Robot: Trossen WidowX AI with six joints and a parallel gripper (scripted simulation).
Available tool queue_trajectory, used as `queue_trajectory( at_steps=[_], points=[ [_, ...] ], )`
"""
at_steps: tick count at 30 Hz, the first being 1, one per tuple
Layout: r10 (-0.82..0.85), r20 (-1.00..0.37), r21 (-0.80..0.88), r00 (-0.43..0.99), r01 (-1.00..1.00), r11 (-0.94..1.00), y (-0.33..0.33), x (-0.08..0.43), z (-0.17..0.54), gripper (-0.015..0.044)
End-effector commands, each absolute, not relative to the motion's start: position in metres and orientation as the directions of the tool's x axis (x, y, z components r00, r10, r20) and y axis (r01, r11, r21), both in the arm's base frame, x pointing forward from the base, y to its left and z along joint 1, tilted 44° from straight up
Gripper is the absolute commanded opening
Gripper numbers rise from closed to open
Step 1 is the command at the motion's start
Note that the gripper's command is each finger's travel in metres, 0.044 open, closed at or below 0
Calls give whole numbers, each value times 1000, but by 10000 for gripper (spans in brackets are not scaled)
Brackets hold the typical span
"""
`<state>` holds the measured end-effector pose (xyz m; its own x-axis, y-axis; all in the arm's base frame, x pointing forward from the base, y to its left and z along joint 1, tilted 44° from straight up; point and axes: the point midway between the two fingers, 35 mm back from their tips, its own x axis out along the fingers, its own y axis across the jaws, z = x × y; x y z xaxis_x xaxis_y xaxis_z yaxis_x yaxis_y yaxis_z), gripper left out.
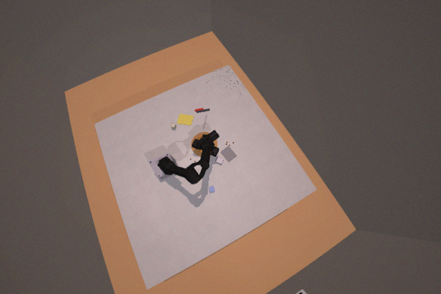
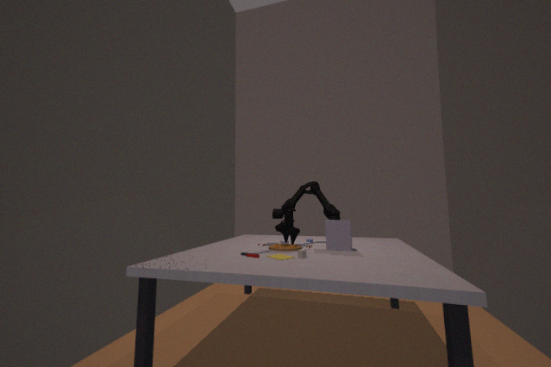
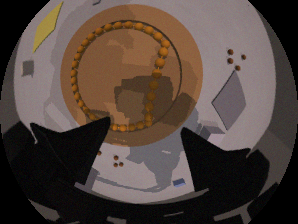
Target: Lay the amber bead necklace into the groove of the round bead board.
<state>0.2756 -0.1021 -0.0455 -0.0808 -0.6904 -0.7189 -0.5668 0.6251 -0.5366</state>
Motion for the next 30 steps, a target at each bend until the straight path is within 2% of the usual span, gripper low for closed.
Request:
queue_trajectory(
  at_steps=[1,10,30],
  points=[
    [-691,-718,-523,-79,-594,611,-95,279,-40,361],
    [-691,-718,-474,-79,-672,569,-76,287,-27,125],
    [-692,-718,-478,-75,-669,569,-92,286,-44,120]
  ],
)
